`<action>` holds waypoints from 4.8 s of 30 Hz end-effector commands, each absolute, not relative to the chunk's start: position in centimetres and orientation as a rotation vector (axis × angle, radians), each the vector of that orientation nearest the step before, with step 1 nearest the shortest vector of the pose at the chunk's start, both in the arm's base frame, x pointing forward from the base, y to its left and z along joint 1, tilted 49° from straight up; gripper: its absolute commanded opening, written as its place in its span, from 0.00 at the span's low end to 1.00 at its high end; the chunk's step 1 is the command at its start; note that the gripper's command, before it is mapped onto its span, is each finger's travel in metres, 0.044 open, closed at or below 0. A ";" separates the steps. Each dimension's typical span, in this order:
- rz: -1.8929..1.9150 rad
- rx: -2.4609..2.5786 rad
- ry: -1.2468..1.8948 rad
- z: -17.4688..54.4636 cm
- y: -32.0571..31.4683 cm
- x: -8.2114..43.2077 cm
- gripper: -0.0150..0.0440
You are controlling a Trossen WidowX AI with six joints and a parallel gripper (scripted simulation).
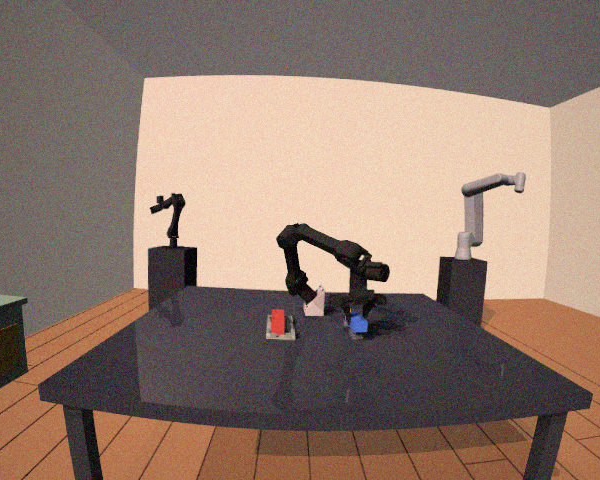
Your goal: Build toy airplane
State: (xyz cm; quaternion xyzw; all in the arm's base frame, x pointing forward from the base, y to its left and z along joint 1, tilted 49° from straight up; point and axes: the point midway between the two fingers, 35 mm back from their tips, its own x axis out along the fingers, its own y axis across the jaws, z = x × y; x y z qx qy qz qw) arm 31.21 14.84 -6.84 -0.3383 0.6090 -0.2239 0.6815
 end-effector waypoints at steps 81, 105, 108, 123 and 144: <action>0.099 -1.421 1.580 10.5 11.8 31.0 0.25; 0.448 -1.752 1.627 14.4 5.4 29.1 0.25; 0.494 -1.792 1.631 14.8 4.6 28.8 0.25; 0.704 -1.970 1.640 16.3 1.3 27.0 0.25; 0.704 -1.970 1.640 16.3 1.3 27.0 0.58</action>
